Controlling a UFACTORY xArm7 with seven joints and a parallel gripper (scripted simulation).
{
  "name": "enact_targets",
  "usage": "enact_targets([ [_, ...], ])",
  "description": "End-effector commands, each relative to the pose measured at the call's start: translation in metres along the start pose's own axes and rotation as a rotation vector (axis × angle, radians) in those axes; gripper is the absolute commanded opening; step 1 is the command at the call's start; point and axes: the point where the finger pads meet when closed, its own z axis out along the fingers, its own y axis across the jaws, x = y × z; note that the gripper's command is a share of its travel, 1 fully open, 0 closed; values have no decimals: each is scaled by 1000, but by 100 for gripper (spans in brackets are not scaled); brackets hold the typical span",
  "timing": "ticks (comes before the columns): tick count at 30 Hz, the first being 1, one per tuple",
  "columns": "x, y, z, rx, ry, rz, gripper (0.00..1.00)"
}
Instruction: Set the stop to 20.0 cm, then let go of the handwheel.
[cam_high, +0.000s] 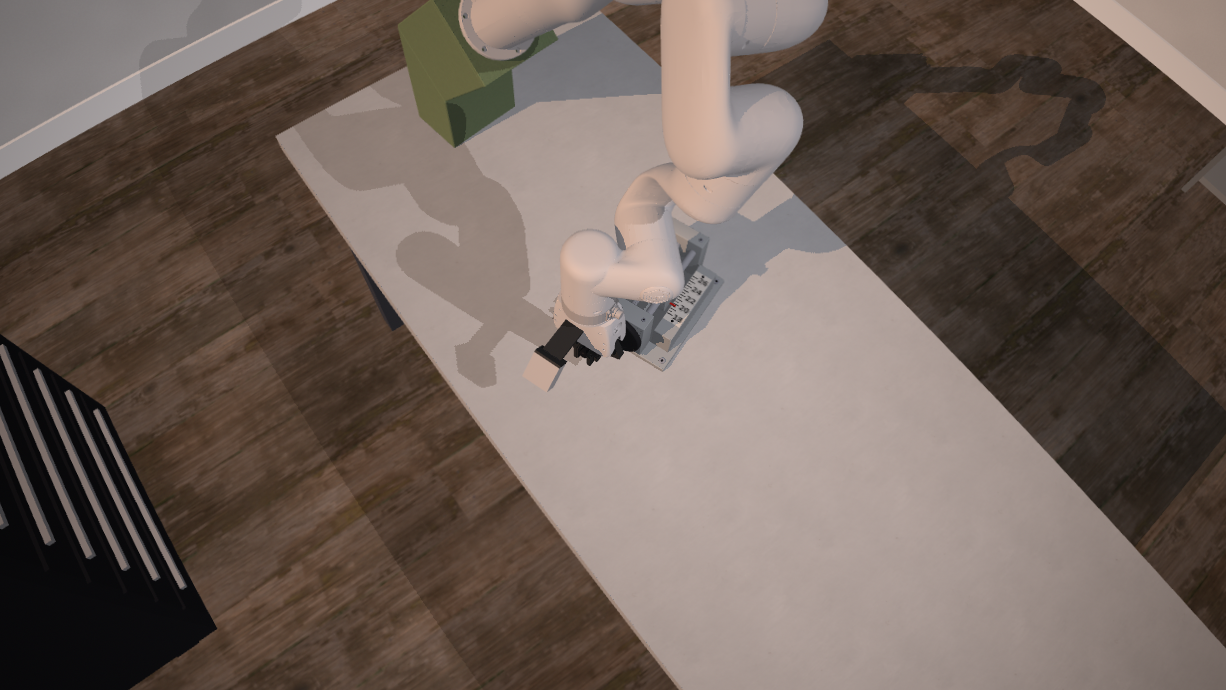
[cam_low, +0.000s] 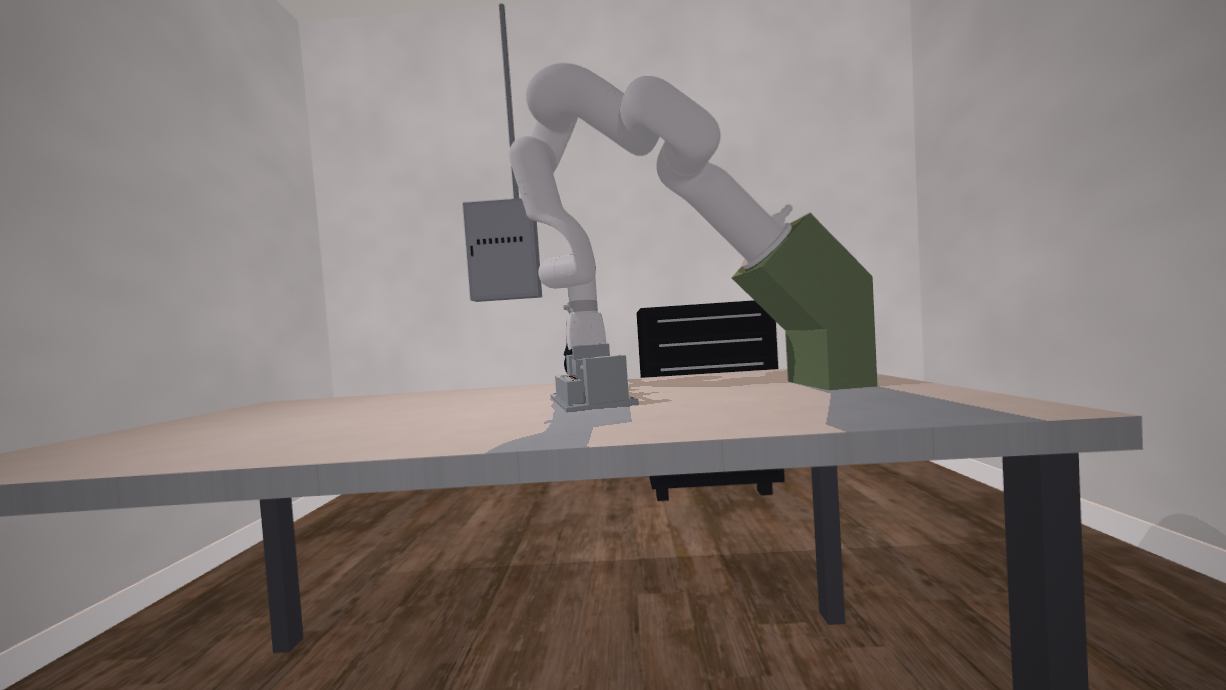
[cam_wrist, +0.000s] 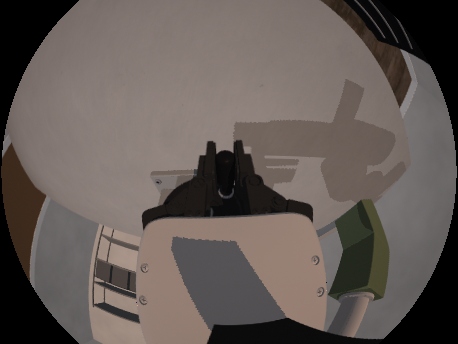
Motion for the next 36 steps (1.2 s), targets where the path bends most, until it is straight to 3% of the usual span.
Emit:
enact_targets([
  [1,1,0,-1,0,2,1,6],
  [36,1,10,-18,0,2,1,6],
])
